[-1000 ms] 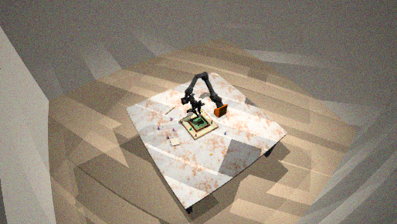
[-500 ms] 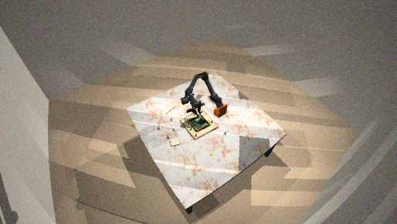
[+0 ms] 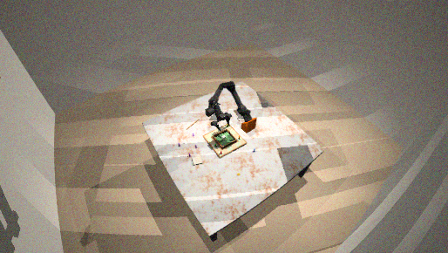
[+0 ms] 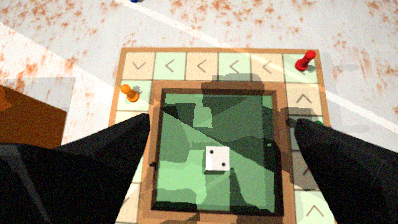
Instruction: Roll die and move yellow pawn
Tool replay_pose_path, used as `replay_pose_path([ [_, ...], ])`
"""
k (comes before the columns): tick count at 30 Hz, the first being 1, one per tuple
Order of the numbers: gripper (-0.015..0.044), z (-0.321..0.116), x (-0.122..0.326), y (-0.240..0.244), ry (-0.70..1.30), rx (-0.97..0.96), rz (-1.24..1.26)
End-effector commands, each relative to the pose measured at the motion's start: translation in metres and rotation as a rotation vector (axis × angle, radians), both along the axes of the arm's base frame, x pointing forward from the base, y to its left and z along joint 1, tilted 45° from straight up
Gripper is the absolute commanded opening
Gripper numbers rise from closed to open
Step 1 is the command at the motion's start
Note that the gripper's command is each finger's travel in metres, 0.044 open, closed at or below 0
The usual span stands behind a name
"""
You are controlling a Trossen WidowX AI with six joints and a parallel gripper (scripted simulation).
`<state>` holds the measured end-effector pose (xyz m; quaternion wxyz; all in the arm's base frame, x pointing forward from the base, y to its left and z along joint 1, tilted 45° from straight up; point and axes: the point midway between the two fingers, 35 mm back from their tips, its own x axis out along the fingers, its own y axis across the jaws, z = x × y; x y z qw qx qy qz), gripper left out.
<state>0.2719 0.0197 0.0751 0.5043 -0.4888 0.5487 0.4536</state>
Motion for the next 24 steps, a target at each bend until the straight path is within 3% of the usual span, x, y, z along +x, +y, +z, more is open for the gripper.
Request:
replay_pose_path([
  [1,0.0440,-0.026,-0.005,-0.005,0.085,-0.328,-0.017],
  [5,0.0440,-0.037,0.001,-0.008,0.036,-0.689,0.021],
  [11,0.0440,-0.037,0.002,-0.008,0.031,-0.706,0.025],
  [13,0.0440,-0.039,-0.003,-0.008,0.068,-0.615,0.017],
  [14,0.0414,-0.037,-0.004,-0.009,0.061,-0.617,0.001],
  [22,0.0204,0.006,-0.062,-0.062,-0.286,-0.651,-0.733],
  [24,0.0200,0.013,-0.081,-0.075,-0.385,-0.646,-0.932],
])
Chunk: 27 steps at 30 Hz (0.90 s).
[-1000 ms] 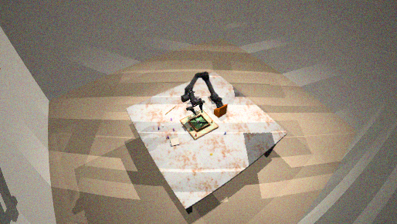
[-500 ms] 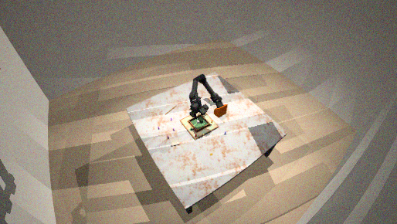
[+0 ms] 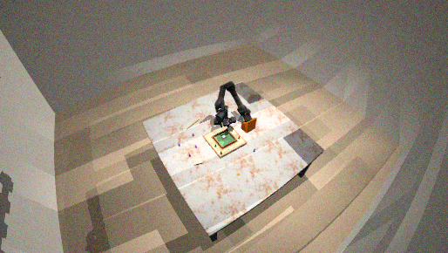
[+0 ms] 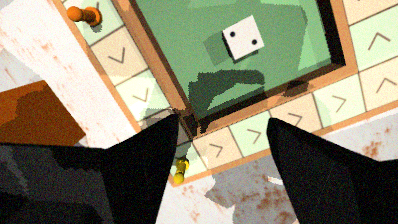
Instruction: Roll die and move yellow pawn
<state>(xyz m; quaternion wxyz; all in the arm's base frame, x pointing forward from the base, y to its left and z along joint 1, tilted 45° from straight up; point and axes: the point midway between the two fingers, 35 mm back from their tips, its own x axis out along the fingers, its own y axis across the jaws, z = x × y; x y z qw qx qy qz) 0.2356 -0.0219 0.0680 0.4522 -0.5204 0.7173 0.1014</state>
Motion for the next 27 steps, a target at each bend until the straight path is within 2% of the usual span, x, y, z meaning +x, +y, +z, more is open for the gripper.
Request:
replay_pose_path([
  [1,0.0200,0.022,-0.054,-0.039,-0.434,-0.074,-0.461],
  [7,0.0200,0.026,-0.086,-0.058,-0.693,-0.111,-0.722],
  [27,0.0200,0.021,-0.085,-0.063,-0.702,-0.112,-0.730],
])
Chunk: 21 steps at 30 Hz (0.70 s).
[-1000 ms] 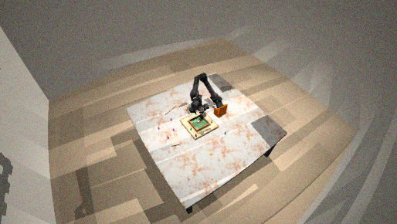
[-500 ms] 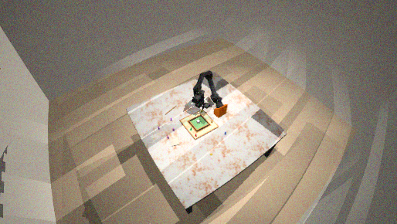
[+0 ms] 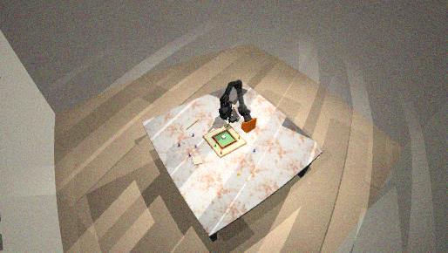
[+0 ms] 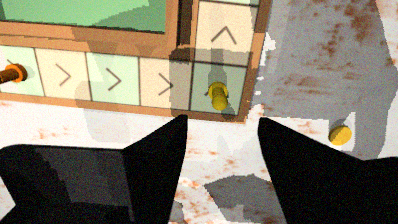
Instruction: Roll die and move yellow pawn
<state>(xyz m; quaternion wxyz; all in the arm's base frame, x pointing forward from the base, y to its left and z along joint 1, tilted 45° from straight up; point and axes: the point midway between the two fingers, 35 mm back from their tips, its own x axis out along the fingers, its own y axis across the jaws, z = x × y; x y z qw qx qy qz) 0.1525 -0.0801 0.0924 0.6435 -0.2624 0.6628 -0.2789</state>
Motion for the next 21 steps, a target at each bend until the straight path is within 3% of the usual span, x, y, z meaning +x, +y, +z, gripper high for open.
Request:
replay_pose_path([
  [1,0.0200,-0.007,-0.002,-0.008,-0.004,-0.006,-0.005],
  [21,0.0200,-0.028,-0.002,-0.029,-0.005,-0.003,-0.005],
])
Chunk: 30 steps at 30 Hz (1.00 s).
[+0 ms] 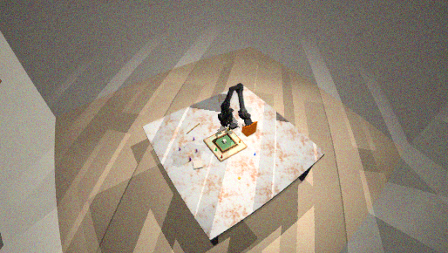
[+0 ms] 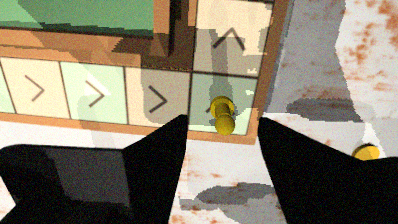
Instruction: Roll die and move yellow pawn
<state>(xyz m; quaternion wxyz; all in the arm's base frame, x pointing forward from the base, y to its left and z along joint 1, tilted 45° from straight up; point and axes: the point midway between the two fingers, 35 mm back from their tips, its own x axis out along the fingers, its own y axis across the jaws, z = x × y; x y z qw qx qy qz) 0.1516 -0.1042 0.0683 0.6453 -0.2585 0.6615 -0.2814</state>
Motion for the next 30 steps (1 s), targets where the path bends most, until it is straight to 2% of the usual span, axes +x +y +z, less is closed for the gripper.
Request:
replay_pose_path([
  [1,0.0200,-0.0049,-0.0009,-0.0059,0.003,-0.006,0.002],
  [11,0.0200,-0.0134,-0.0025,-0.0158,0.003,-0.010,0.002],
  [17,0.0043,-0.0134,-0.0025,-0.0158,0.003,-0.010,0.002],
  [23,0.0003,-0.0134,-0.0025,-0.0158,0.003,-0.010,0.002],
  [30,0.0000,-0.0079,0.0010,-0.0082,0.006,0.001,0.013],
])
